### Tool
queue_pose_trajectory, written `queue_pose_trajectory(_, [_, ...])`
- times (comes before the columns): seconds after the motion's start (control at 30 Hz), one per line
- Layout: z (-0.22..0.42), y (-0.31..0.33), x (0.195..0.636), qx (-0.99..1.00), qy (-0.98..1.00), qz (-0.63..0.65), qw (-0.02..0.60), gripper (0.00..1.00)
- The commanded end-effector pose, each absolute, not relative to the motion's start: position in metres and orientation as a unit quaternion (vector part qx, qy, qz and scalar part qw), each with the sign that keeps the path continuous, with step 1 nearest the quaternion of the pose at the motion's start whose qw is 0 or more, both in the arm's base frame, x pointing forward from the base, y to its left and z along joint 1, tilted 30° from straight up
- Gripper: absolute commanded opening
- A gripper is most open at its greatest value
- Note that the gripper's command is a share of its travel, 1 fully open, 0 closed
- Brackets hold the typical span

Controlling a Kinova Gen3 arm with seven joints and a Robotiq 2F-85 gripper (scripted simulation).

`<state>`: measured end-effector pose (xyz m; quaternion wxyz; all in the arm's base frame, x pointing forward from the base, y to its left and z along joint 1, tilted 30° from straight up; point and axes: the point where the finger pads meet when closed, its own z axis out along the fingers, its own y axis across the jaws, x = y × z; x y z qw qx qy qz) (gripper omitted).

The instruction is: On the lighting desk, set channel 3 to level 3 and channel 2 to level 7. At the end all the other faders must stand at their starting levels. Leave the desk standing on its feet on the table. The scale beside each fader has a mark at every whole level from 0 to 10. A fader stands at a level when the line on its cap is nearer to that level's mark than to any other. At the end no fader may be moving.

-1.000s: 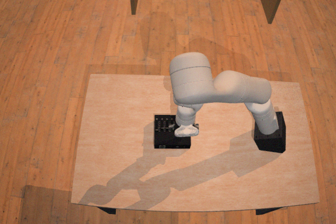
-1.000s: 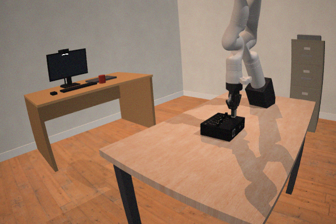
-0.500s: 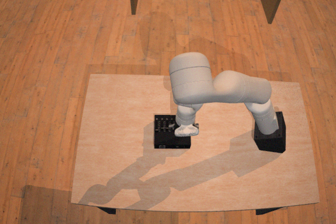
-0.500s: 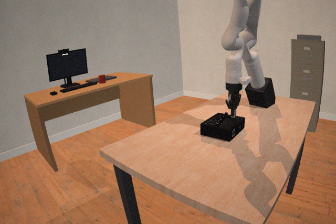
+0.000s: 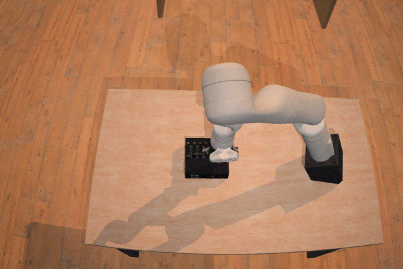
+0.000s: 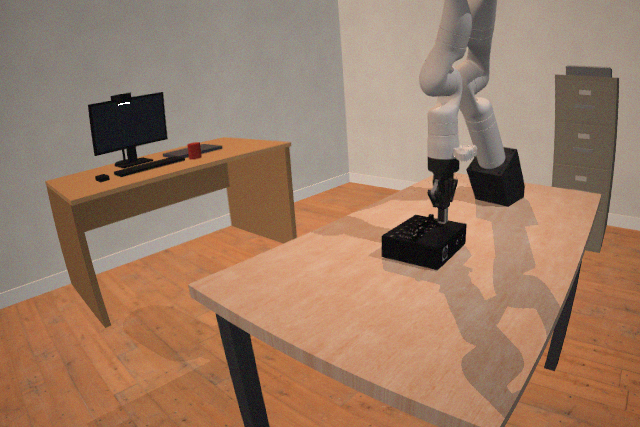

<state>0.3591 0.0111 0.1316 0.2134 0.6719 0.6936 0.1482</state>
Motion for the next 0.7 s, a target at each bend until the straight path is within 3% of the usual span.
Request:
queue_pose_trajectory(0.0, [0.1320, 0.0076, 0.3591, 0.674, 0.691, 0.148, 0.214, 0.00])
queue_pose_trajectory(0.67, [0.1328, -0.0011, 0.3592, 0.674, 0.691, 0.148, 0.214, 0.00])
